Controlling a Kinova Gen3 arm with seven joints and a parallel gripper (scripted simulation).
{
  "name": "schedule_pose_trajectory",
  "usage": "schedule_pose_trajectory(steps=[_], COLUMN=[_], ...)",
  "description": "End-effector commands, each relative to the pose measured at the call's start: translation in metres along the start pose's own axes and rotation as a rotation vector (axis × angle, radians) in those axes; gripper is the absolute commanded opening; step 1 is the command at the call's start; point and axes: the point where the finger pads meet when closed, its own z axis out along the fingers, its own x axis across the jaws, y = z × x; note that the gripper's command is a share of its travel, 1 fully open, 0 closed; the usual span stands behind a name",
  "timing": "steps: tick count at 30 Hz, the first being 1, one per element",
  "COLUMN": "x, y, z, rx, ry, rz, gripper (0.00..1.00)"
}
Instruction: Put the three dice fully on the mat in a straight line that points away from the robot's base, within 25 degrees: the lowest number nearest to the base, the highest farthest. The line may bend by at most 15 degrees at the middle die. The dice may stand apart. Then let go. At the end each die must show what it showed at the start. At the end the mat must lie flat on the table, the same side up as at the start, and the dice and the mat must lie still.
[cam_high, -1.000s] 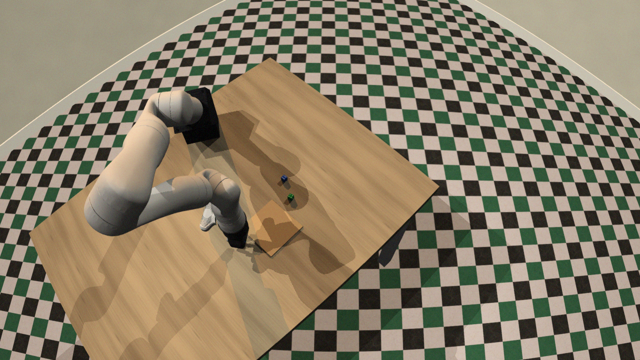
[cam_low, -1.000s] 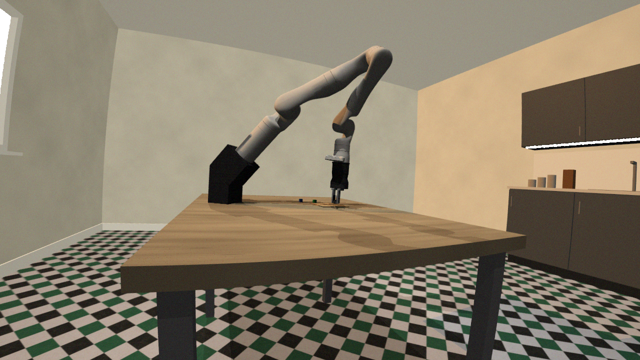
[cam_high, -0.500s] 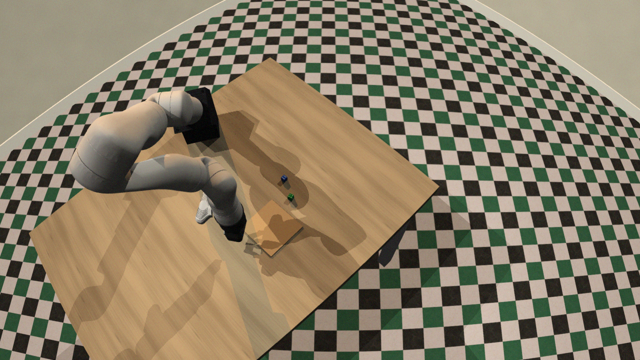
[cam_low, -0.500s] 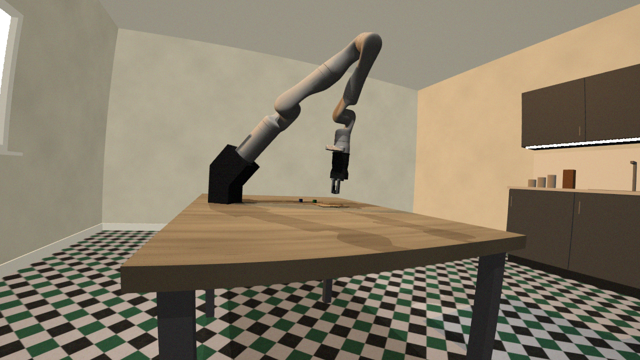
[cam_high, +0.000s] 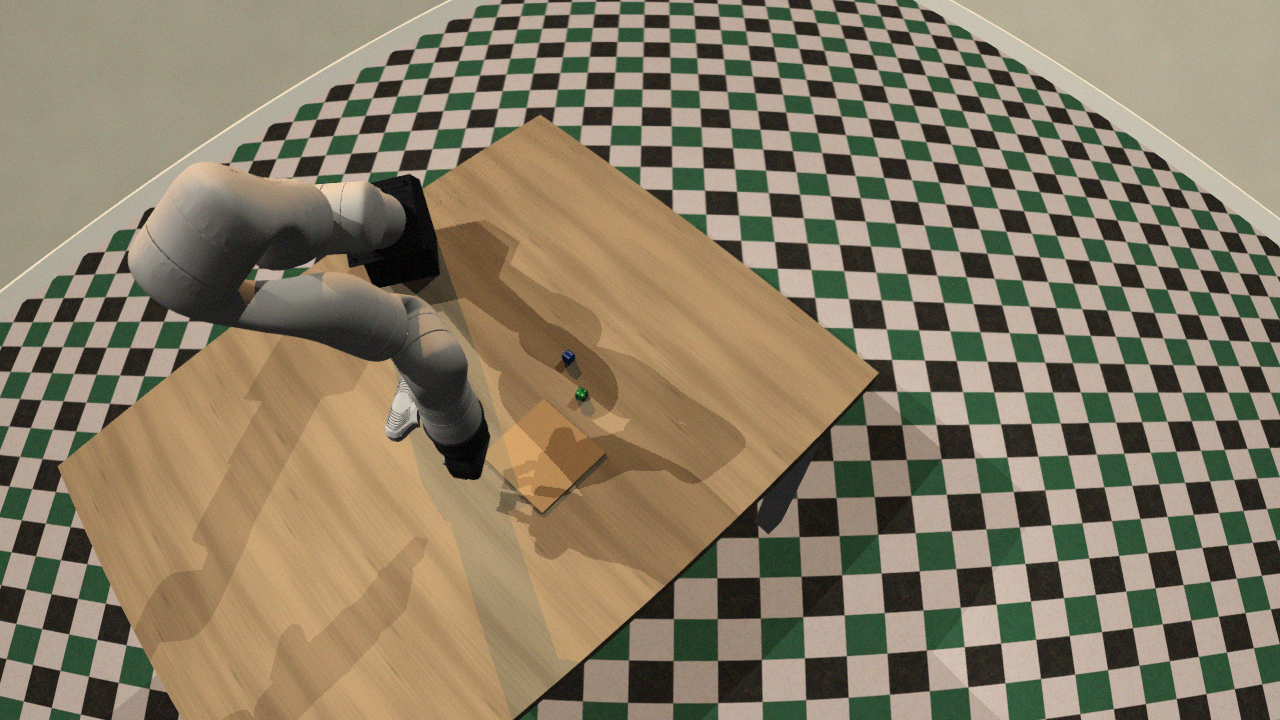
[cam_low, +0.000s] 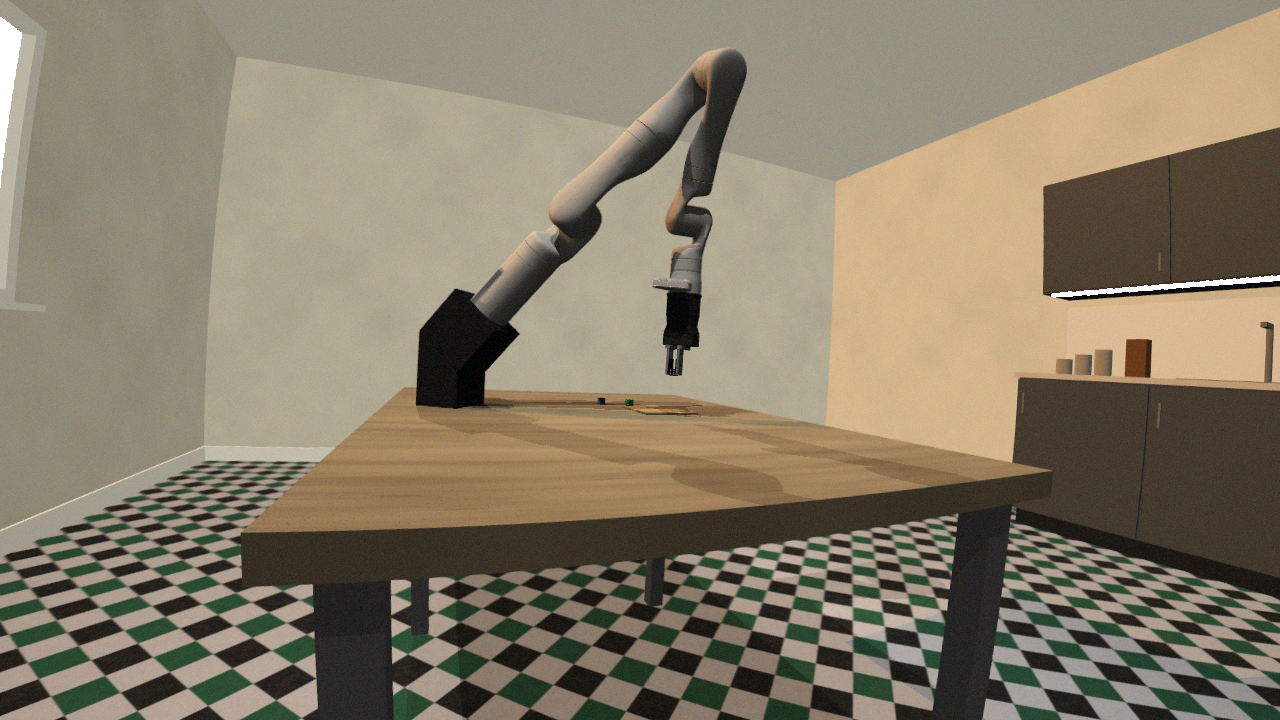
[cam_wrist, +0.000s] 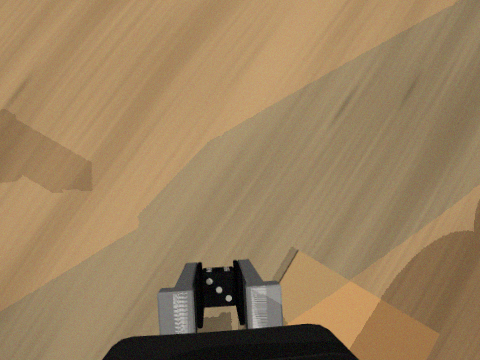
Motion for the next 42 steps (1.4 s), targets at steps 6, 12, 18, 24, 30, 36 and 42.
schedule_pose_trajectory(steps=[6,12,18,24,30,36,42], x=[-0.005,-0.005,-0.005,-0.005,-0.004,0.003,0.011], y=[0.001,0.001,0.001,0.001,0.002,0.004,0.007], z=[-0.007,-0.009,-0.009,-0.009,-0.008,-0.007,-0.007], rx=[-0.003,-0.004,-0.004,-0.004,-0.003,0.001,0.005], ry=[-0.017,-0.017,-0.017,-0.017,-0.016,-0.011,-0.006], rz=[0.000,0.000,0.000,0.000,0.008,0.045,0.089], gripper=[0.34,0.34,0.34,0.34,0.34,0.34,0.34])
